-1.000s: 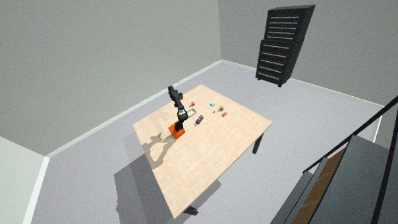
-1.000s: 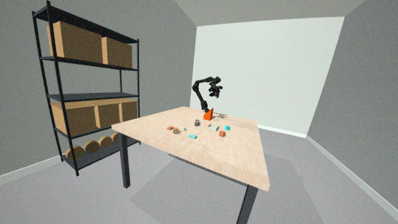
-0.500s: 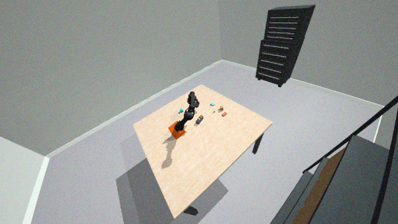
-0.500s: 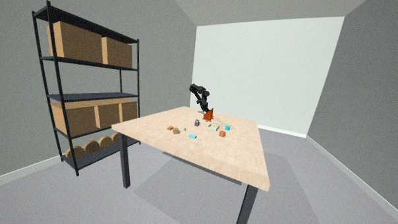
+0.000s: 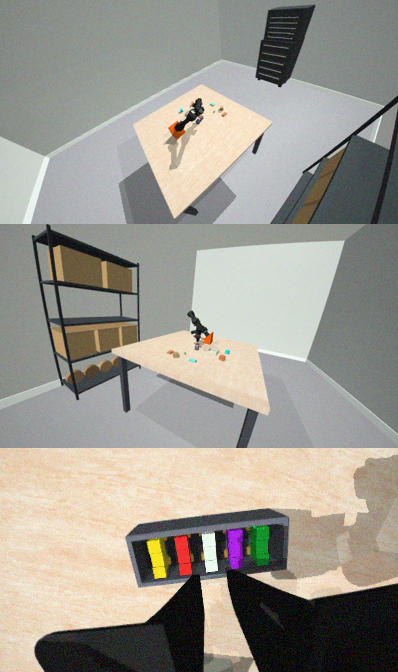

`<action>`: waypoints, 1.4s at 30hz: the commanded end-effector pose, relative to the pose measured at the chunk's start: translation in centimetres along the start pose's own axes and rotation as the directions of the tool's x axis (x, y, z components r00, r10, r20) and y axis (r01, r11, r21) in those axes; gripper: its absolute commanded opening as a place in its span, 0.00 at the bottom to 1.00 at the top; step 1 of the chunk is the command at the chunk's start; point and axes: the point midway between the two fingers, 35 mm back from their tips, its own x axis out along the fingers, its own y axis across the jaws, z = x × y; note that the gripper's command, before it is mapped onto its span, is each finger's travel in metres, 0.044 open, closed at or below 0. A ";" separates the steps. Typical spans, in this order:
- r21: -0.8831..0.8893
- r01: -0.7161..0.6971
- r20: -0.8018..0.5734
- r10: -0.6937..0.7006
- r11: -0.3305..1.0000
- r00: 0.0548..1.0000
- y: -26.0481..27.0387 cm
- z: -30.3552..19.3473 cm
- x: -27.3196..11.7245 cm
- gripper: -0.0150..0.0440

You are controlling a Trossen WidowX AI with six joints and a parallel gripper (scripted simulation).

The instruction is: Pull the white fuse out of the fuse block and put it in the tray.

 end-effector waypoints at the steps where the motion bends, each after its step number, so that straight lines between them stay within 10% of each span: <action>1: 0.007 0.008 0.008 -0.008 1.000 1.000 -0.3 0.1 0.5 0.38; 42: 0.008 0.008 0.010 -0.008 1.000 1.000 -0.2 0.1 3.4 0.38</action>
